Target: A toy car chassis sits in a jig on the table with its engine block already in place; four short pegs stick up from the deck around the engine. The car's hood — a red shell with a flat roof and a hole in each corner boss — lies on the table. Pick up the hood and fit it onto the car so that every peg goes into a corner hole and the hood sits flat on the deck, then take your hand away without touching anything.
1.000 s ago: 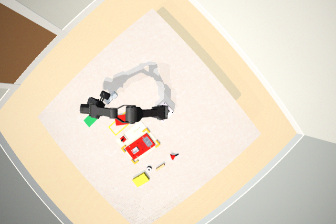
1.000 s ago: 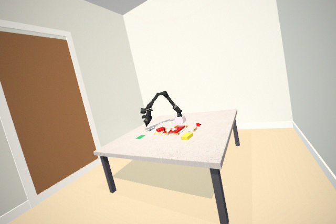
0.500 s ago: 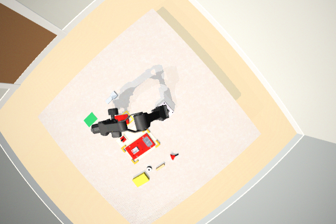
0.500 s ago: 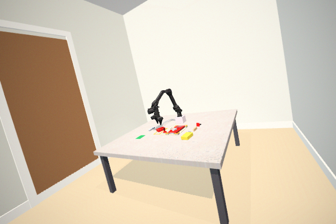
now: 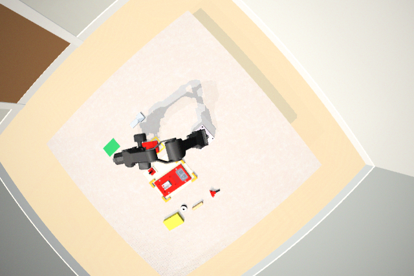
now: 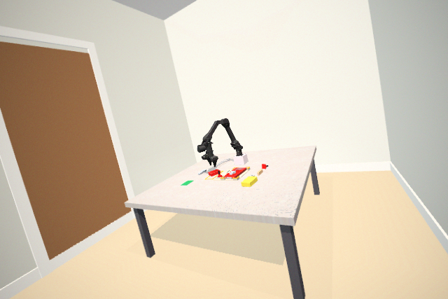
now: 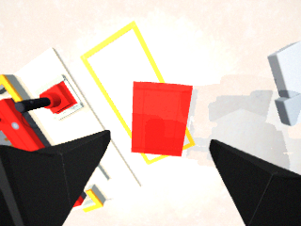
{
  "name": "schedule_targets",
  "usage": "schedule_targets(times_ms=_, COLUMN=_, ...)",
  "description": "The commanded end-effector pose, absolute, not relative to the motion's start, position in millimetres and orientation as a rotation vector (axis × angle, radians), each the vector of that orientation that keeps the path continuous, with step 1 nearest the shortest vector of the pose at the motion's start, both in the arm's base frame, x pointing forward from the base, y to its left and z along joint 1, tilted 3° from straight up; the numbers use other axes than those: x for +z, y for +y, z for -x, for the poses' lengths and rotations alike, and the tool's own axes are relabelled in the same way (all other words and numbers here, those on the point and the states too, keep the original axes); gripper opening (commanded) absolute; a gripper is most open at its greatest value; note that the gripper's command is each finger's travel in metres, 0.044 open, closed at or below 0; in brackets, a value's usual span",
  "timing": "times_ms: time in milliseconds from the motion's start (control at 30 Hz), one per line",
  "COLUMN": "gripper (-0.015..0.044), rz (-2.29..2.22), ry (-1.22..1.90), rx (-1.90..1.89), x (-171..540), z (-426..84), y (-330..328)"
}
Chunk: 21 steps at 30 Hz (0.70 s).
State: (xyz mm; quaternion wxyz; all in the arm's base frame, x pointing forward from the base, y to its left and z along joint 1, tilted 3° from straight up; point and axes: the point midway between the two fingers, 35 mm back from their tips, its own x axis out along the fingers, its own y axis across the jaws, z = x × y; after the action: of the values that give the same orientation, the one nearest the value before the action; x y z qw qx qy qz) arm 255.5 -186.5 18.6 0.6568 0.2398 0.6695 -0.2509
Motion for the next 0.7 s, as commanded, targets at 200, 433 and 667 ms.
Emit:
schedule_targets(times_ms=200, gripper=0.044, rz=-0.543, ry=1.518, rx=-0.561, x=8, z=-256, y=-186)
schedule_targets(times_ms=433, gripper=0.044, rz=-0.543, ry=1.518, rx=-0.561, x=2, z=-255, y=-187)
schedule_targets(times_ms=667, gripper=0.044, rz=-0.543, ry=1.518, rx=-0.561, x=-4, z=-255, y=-187)
